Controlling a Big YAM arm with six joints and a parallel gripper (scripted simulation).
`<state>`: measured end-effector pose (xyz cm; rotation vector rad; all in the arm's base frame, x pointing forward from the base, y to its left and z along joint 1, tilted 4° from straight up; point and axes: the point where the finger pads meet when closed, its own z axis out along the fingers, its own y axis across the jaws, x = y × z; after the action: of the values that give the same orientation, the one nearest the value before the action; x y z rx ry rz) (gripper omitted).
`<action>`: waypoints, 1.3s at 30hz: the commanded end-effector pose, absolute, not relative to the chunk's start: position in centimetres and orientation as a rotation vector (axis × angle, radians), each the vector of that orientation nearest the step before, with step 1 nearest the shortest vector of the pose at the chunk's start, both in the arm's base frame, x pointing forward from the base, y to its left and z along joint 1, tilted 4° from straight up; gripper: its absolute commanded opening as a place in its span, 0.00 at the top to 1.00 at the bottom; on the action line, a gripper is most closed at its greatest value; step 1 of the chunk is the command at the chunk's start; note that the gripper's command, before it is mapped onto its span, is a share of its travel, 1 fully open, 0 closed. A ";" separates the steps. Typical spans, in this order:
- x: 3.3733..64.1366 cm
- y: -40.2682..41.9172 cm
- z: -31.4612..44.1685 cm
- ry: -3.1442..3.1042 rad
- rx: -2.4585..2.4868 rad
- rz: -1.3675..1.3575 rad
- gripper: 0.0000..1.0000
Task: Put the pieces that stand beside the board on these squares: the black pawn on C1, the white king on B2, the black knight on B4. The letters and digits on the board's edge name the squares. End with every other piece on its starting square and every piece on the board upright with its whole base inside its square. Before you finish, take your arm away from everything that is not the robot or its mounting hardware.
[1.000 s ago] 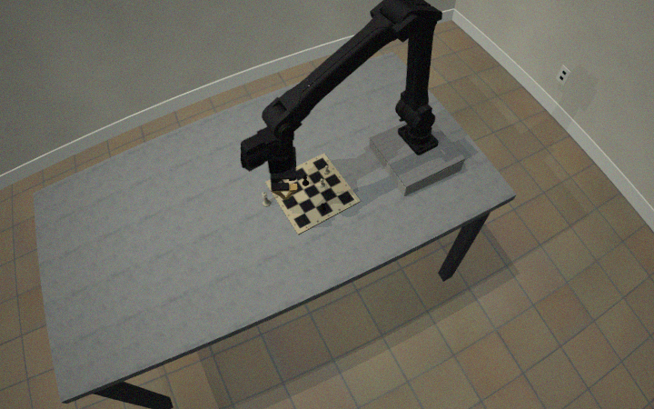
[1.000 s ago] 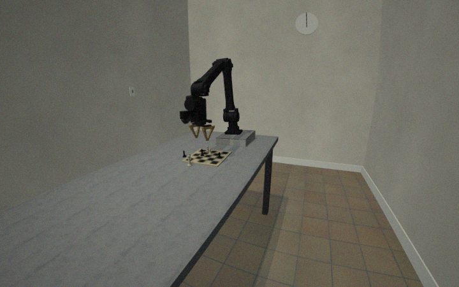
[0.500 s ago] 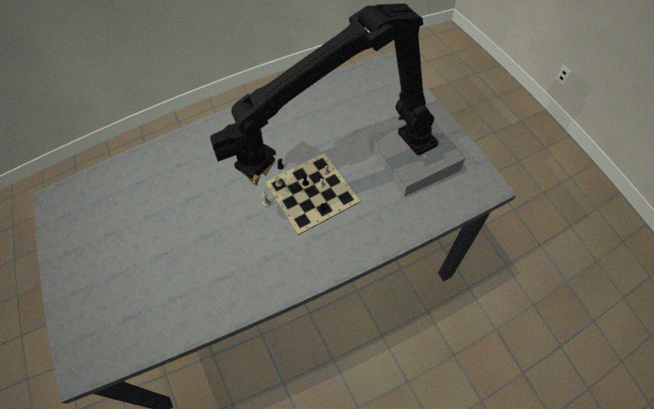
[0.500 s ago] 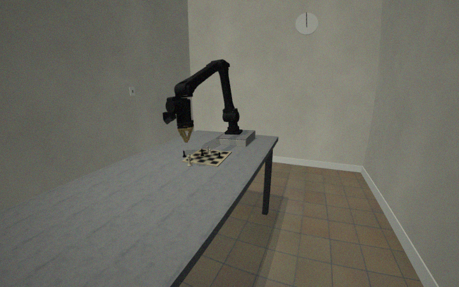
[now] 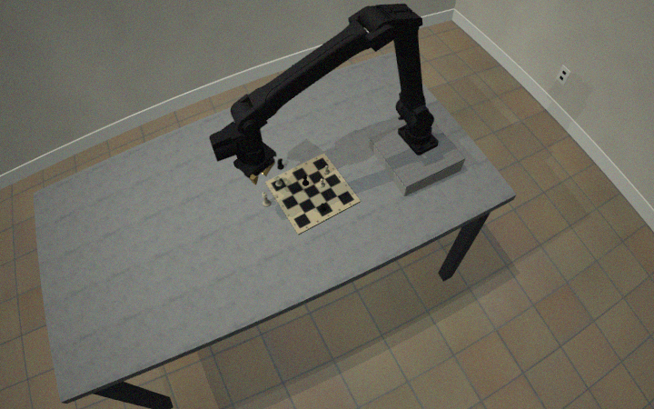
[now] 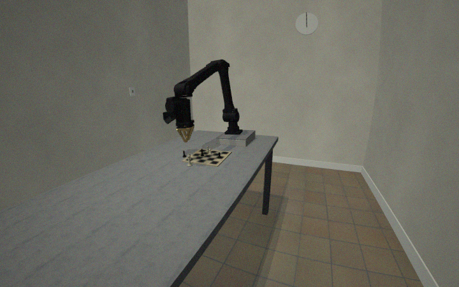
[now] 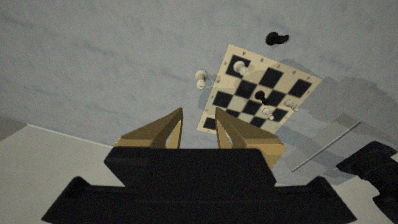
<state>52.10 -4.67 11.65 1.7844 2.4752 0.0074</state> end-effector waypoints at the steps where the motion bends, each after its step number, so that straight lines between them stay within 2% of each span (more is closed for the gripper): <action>1: 53.3 -5.0 12.1 2.444 1.806 0.011 0.61; 39: 52.6 -5.3 9.4 2.451 1.816 -0.001 0.61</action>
<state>52.11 -4.67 10.51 1.7903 2.4700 0.0085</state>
